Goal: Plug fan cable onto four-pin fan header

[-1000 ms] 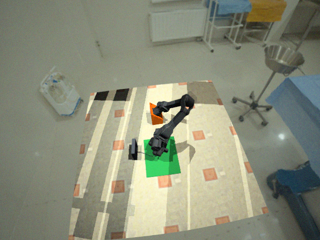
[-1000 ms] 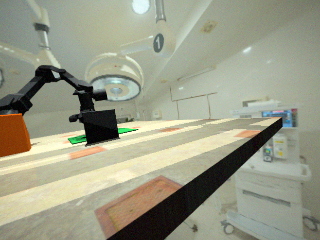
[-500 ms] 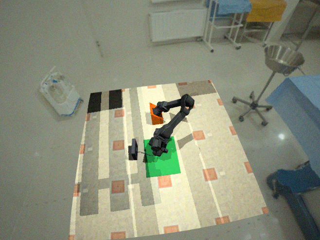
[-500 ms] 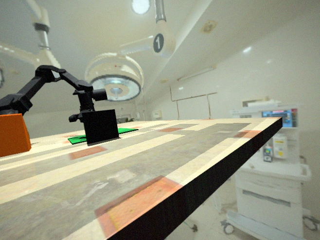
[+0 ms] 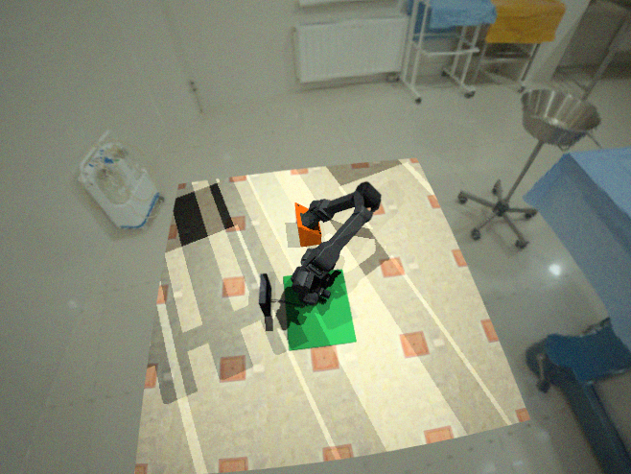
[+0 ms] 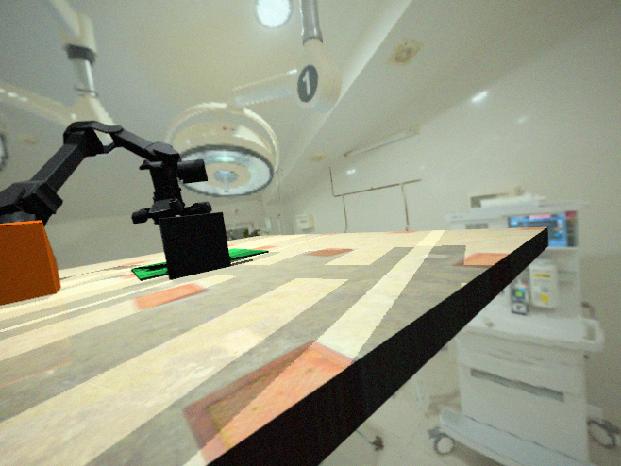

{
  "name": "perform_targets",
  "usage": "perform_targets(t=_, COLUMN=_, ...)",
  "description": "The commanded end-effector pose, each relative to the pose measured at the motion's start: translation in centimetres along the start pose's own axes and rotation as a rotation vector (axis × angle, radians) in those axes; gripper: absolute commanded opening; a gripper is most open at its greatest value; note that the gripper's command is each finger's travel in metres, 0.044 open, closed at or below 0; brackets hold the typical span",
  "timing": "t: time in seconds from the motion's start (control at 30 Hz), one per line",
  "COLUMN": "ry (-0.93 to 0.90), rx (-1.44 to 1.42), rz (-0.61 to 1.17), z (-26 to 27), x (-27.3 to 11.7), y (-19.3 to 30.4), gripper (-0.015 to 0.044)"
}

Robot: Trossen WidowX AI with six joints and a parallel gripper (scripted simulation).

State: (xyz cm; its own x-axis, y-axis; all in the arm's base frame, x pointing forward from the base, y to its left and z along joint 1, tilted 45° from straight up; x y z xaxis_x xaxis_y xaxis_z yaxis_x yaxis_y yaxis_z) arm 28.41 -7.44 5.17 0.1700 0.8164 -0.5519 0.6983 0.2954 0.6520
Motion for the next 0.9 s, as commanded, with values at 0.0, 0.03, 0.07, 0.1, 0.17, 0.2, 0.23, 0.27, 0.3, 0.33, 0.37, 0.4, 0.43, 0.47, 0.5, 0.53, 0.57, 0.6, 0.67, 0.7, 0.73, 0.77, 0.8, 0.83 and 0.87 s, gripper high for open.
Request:
perform_targets(t=0.0, ry=-0.012, rx=-0.015, rz=0.002, z=0.0, x=-1.5, y=0.6, gripper=0.0000)
perform_targets(t=0.03, ry=-0.012, rx=-0.014, rz=0.002, z=0.0, x=-1.8, y=0.7, gripper=0.0000)
perform_targets(t=0.07, ry=-0.012, rx=-0.014, rz=0.002, z=0.0, x=-2.1, y=0.7, gripper=0.0000)
perform_targets(t=0.1, ry=-0.011, rx=-0.014, rz=0.002, z=0.0, x=-2.5, y=0.8, gripper=0.0000)
perform_targets(t=0.17, ry=-0.011, rx=-0.013, rz=0.002, z=-0.1, x=-3.1, y=0.9, gripper=0.0000)
perform_targets(t=0.2, ry=-0.010, rx=-0.013, rz=0.003, z=-0.2, x=-3.4, y=1.0, gripper=0.0000)
perform_targets(t=0.23, ry=-0.010, rx=-0.013, rz=0.003, z=-0.2, x=-3.7, y=1.0, gripper=0.0000)
perform_targets(t=0.27, ry=-0.009, rx=-0.012, rz=0.003, z=-0.2, x=-4.0, y=1.1, gripper=0.0000)
perform_targets(t=0.3, ry=-0.009, rx=-0.012, rz=0.004, z=-0.3, x=-4.3, y=1.1, gripper=0.0000)
perform_targets(t=0.33, ry=-0.008, rx=-0.012, rz=0.004, z=-0.4, x=-4.6, y=1.2, gripper=0.0000)
perform_targets(t=0.37, ry=-0.008, rx=-0.012, rz=0.005, z=-0.4, x=-4.9, y=1.3, gripper=0.0000)
perform_targets(t=0.4, ry=-0.007, rx=-0.011, rz=0.005, z=-0.5, x=-5.2, y=1.3, gripper=0.0000)
perform_targets(t=0.43, ry=-0.006, rx=-0.011, rz=0.006, z=-0.5, x=-5.5, y=1.4, gripper=0.0000)
perform_targets(t=0.47, ry=-0.005, rx=-0.011, rz=0.007, z=-0.6, x=-5.9, y=1.4, gripper=0.0000)
perform_targets(t=0.5, ry=-0.005, rx=-0.011, rz=0.007, z=-0.7, x=-6.1, y=1.5, gripper=0.0000)
perform_targets(t=0.53, ry=-0.004, rx=-0.011, rz=0.008, z=-0.7, x=-6.3, y=1.5, gripper=0.0000)
perform_targets(t=0.57, ry=-0.004, rx=-0.011, rz=0.008, z=-0.7, x=-6.3, y=1.5, gripper=0.0000)
perform_targets(t=0.6, ry=-0.004, rx=-0.011, rz=0.008, z=-0.7, x=-6.3, y=1.5, gripper=0.0000)
perform_targets(t=0.67, ry=-0.004, rx=-0.016, rz=0.007, z=-0.7, x=-6.3, y=1.5, gripper=0.0000)
perform_targets(t=0.7, ry=-0.004, rx=-0.033, rz=0.004, z=-0.7, x=-6.3, y=1.6, gripper=0.0000)
perform_targets(t=0.73, ry=-0.004, rx=-0.060, rz=0.000, z=-0.7, x=-6.3, y=1.6, gripper=0.0000)
perform_targets(t=0.77, ry=-0.005, rx=-0.094, rz=-0.006, z=-0.7, x=-6.3, y=1.7, gripper=0.0000)
perform_targets(t=0.8, ry=-0.004, rx=-0.128, rz=-0.011, z=-0.8, x=-6.3, y=1.8, gripper=0.0000)
perform_targets(t=0.83, ry=-0.004, rx=-0.162, rz=-0.017, z=-0.8, x=-6.3, y=1.9, gripper=0.0000)
perform_targets(t=0.87, ry=-0.004, rx=-0.195, rz=-0.022, z=-0.8, x=-6.3, y=2.0, gripper=0.0000)
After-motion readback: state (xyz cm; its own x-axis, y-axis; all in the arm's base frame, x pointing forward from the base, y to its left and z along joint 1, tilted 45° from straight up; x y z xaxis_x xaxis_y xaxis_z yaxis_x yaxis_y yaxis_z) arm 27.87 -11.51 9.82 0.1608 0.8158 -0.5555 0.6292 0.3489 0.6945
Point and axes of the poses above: the point midway between the two fingers, 35 mm back from their tips, its own x axis out along the fingers, its own z axis across the jaws, y = z × x, the point moved 10 cm from there along -x, back along the fingers, and after that the axes turned 11 degrees about x, right-handed, at the moved point
